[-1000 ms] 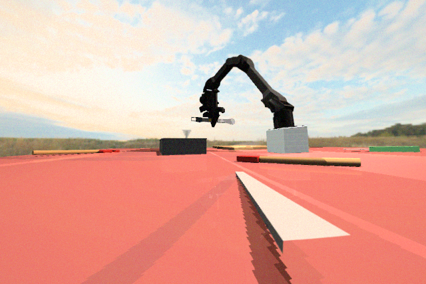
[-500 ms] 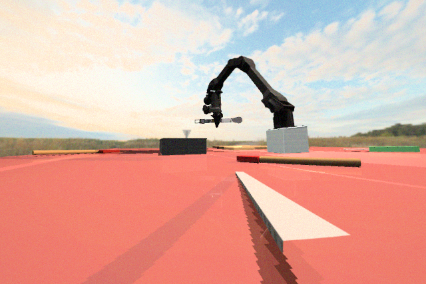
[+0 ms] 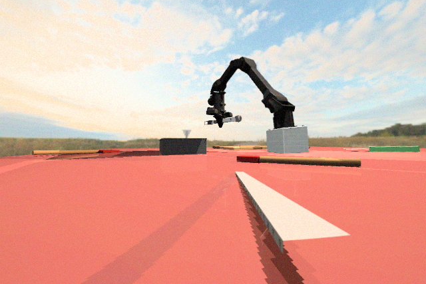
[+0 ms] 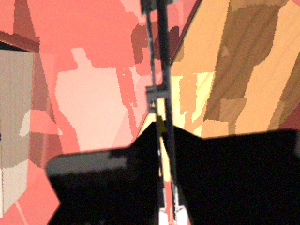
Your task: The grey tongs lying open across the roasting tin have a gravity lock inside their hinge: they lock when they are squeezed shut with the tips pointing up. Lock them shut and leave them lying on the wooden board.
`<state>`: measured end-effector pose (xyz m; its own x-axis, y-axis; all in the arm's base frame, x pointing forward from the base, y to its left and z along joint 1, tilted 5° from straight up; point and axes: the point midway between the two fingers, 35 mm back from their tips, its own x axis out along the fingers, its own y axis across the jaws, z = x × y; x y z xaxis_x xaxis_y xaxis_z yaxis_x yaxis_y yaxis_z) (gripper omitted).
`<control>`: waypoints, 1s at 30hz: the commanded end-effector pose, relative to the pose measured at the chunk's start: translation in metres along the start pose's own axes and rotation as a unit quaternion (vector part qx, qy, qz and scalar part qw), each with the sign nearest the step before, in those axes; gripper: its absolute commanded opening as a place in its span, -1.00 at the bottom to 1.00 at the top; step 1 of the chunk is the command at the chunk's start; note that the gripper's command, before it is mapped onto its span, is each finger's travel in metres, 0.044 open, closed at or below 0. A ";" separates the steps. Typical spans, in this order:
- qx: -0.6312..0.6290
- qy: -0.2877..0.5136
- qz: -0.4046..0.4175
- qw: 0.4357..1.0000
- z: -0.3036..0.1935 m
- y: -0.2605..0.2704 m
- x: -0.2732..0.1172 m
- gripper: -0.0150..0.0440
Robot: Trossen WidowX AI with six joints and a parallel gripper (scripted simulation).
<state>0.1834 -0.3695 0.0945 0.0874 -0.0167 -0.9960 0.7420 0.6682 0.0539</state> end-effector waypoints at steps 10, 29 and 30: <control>0.260 0.000 0.001 0.966 -0.007 -0.023 0.000 -1.00; 0.594 0.000 0.000 0.804 -0.019 -0.054 0.000 -1.00; 0.610 0.000 -0.001 0.793 -0.020 -0.056 0.000 -1.00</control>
<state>0.1344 -0.3900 0.0904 0.0836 -0.0174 -0.9963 0.8983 -0.4316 0.0829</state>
